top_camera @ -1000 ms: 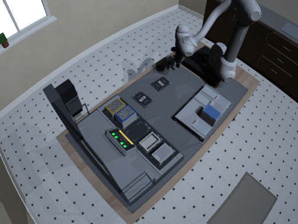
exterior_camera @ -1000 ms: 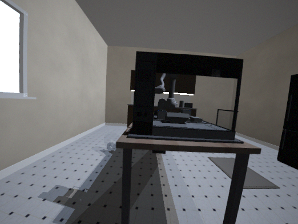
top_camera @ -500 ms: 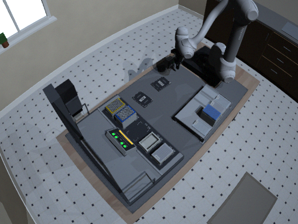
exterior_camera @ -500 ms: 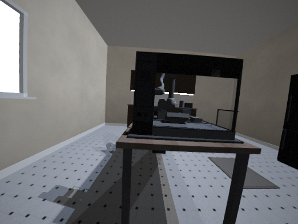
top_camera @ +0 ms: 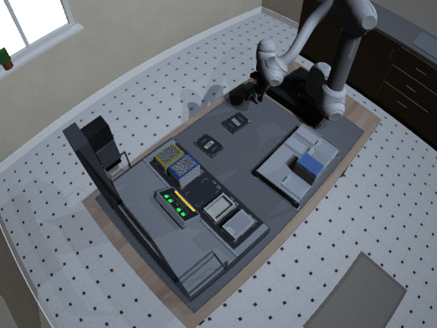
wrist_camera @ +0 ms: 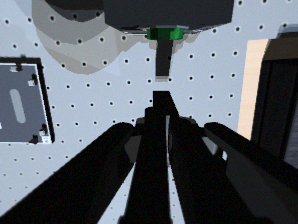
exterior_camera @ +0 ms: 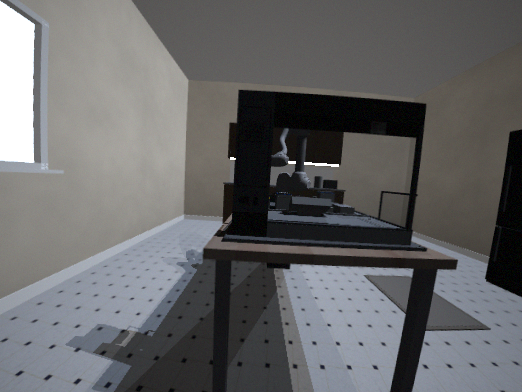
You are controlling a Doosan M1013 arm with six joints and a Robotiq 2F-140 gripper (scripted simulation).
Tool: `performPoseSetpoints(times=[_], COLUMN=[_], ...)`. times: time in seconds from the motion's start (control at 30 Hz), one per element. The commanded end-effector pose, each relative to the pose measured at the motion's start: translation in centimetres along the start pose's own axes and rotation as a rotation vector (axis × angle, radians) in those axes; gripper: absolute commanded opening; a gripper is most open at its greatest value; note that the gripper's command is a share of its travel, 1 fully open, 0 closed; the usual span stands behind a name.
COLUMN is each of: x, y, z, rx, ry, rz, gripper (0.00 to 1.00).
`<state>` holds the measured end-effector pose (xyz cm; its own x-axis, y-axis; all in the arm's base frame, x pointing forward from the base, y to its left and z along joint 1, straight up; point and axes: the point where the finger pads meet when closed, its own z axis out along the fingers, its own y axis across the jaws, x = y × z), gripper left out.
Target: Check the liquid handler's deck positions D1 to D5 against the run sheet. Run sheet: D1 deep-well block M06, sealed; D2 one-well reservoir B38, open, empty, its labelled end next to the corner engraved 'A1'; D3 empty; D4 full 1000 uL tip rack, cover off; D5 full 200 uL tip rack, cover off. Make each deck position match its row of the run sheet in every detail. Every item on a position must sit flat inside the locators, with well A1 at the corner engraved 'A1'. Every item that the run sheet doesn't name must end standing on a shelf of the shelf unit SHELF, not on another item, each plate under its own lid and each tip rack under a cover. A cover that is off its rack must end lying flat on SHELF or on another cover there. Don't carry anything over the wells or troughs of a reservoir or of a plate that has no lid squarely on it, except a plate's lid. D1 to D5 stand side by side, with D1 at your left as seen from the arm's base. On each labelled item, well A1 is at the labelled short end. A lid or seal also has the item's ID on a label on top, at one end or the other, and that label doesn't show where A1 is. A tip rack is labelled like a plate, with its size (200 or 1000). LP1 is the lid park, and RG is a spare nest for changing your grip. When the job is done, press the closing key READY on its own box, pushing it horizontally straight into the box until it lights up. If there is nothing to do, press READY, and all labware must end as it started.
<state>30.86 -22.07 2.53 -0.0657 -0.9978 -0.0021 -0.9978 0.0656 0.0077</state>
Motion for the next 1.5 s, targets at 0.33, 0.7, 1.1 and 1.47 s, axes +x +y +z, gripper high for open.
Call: performPoseSetpoints(times=[0.33, 0.7, 1.1, 1.47], x=[2.6, 4.1, 4.3, 4.6], y=[-0.2, -0.2, -0.2, -0.1], z=[-0.1, -0.1, -0.1, -0.1], rx=[0.003, 0.003, 0.002, 0.002], ry=[0.005, 0.004, 0.004, 0.004], rz=[-0.009, -0.009, -0.010, -0.010], gripper=[0.10, 0.10, 0.10, 0.10])
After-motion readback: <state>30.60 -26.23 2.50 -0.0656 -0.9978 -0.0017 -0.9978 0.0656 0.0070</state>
